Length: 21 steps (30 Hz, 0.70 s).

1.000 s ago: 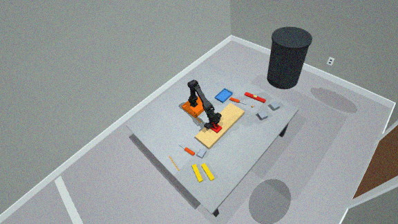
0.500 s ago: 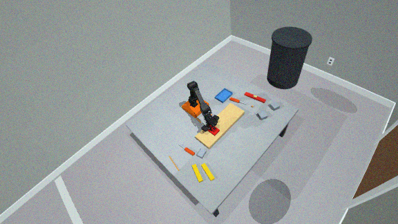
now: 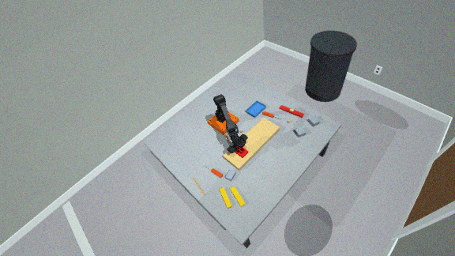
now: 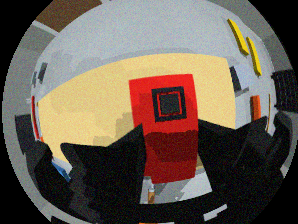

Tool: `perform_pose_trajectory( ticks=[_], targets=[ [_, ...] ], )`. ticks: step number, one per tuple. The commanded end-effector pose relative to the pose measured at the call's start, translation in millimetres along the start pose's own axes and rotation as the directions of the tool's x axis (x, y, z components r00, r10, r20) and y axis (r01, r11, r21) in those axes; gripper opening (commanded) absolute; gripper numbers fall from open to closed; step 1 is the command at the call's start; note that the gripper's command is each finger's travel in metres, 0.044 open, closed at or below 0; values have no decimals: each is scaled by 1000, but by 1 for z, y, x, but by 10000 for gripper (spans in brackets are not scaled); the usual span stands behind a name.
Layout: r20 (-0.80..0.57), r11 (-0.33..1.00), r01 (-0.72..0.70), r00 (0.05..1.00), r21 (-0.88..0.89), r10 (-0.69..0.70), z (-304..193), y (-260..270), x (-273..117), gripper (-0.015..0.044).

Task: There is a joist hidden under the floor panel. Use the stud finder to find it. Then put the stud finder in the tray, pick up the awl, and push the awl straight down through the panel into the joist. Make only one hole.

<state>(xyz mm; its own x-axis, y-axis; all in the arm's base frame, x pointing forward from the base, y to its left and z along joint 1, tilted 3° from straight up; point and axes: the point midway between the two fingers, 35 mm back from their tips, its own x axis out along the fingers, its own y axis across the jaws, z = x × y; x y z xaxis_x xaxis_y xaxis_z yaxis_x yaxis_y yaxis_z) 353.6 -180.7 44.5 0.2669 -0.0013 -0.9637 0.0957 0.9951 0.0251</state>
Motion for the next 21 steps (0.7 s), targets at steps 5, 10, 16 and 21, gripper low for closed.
perform_pose_trajectory(
  ticks=[5, 10, 16, 21],
  targets=[
    [-3, 1000, 10, 1000, 4, -10, -1, -23, 0, 0],
    [-3, 1000, 11, 1000, 4, -11, -1, -35, 0, 0],
    [-3, 1000, 12, 1000, 4, -12, -1, -49, 0, 0],
    [-3, 1000, 13, 1000, 4, -13, -1, -60, -1, 0]
  ],
)
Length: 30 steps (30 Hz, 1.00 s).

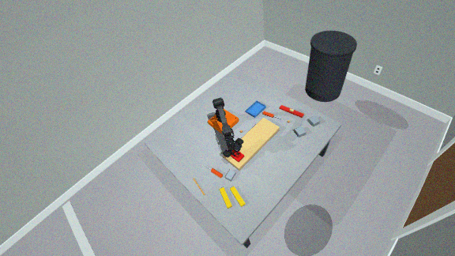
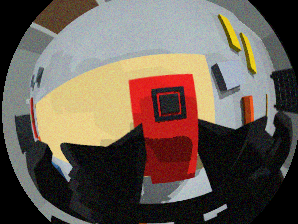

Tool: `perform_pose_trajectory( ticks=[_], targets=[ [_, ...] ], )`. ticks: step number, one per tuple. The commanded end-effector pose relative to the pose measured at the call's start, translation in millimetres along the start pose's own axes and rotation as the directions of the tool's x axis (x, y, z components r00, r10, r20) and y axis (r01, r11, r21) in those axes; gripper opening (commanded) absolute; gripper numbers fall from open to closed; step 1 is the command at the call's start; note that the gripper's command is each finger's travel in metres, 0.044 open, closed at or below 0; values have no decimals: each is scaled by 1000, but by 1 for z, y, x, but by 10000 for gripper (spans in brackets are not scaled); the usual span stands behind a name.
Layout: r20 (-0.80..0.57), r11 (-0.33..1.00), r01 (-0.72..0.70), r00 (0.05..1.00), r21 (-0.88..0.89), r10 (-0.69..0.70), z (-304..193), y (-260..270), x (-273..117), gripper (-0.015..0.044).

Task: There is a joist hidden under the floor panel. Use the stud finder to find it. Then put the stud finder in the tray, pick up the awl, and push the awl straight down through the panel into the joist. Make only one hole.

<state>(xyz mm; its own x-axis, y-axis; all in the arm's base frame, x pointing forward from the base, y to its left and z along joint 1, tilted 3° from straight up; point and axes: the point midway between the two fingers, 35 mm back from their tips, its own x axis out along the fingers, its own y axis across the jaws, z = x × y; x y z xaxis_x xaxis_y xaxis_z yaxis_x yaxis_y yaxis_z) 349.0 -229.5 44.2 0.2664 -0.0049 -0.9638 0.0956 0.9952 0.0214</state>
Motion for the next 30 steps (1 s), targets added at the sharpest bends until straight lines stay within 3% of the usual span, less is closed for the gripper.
perform_pose_trajectory(
  ticks=[1, 15, 30],
  targets=[
    [-3, 1000, 9, 1000, 5, -9, -1, -13, 0, 0],
    [0, 1000, 4, 1000, 2, -4, 2, -8, -5, 0],
    [-2, 1000, 8, 1000, 4, -8, 23, -13, -74, 0]
  ],
)
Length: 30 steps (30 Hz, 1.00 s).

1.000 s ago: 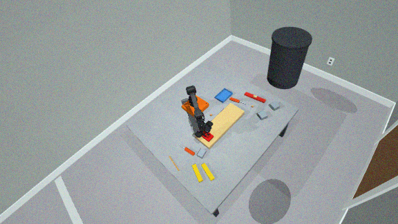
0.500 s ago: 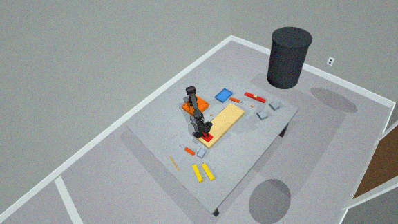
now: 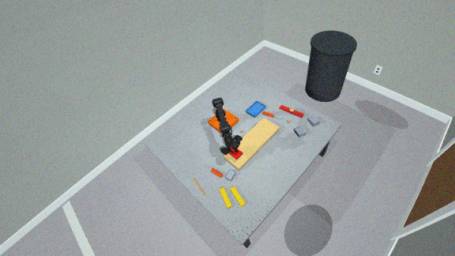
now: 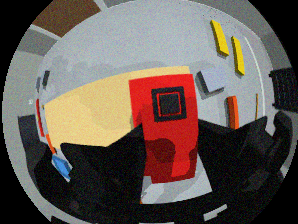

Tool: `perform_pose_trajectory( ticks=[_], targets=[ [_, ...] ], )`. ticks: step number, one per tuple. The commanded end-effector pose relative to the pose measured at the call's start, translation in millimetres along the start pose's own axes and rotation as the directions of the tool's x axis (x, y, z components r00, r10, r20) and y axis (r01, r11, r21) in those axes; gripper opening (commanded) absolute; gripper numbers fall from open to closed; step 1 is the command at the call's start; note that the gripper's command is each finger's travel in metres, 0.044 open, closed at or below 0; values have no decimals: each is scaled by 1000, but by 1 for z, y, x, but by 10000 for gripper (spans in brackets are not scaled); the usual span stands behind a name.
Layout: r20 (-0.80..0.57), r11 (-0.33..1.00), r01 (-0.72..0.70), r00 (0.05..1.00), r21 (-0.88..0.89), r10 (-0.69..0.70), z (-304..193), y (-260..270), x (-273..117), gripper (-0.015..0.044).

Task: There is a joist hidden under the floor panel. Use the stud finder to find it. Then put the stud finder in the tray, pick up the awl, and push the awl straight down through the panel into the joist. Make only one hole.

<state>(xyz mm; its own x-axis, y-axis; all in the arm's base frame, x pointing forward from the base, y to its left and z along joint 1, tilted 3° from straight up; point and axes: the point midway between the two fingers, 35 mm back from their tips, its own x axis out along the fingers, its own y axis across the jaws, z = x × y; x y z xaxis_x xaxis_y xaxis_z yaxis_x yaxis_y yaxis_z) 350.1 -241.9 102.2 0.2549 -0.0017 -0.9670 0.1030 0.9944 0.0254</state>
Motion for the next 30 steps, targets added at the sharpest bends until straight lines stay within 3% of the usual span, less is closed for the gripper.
perform_pose_trajectory(
  ticks=[1, 11, 30],
  targets=[
    [10, 1000, 11, 1000, -4, -10, 6, -2, -23, 0],
    [10, 1000, 4, 1000, -31, -4, 13, 11, -40, 0],
    [2, 940, -79, 996, -333, 85, 39, 146, -29, 0]
  ],
)
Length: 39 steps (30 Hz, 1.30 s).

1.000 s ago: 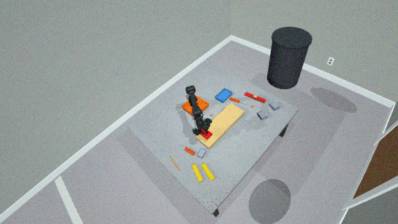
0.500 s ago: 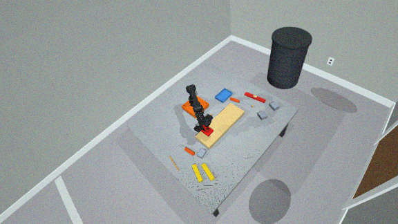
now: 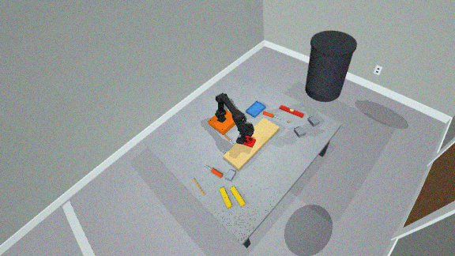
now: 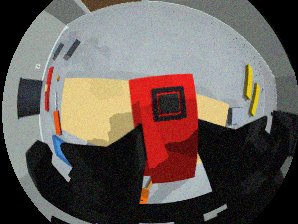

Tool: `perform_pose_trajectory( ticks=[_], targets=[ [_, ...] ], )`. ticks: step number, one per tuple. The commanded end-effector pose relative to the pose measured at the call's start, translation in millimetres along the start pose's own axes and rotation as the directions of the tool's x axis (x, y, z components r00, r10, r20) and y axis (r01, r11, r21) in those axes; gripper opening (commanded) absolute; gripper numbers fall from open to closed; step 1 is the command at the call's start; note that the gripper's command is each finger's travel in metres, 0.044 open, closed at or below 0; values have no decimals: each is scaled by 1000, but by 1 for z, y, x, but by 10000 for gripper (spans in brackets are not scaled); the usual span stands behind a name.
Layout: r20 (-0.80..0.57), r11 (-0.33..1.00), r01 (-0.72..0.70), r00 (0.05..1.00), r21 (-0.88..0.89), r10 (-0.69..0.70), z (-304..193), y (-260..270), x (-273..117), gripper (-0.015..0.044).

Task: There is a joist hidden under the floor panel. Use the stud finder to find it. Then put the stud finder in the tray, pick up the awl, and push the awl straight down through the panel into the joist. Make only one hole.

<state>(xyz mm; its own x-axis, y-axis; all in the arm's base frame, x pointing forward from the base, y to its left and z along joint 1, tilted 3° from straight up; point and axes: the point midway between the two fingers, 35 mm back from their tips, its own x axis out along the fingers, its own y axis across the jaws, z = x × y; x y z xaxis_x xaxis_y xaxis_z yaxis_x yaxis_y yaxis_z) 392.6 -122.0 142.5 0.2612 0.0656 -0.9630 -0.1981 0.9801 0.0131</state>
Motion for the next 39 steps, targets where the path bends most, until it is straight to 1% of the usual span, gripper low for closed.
perform_pose_trajectory(
  ticks=[1, 10, 20, 29, 39],
  targets=[
    [8, 998, -20, 1000, -60, 20, 10, 27, 2, 0],
    [6, 976, -62, 998, -207, 65, 24, 90, 7, 0],
    [-5, 925, -108, 993, -363, 114, 27, 161, 10, 0],
    [-21, 856, -147, 987, -495, 157, 20, 223, 11, 0],
    [-48, 756, -187, 978, -627, 202, 1, 288, 8, 0]
  ],
)
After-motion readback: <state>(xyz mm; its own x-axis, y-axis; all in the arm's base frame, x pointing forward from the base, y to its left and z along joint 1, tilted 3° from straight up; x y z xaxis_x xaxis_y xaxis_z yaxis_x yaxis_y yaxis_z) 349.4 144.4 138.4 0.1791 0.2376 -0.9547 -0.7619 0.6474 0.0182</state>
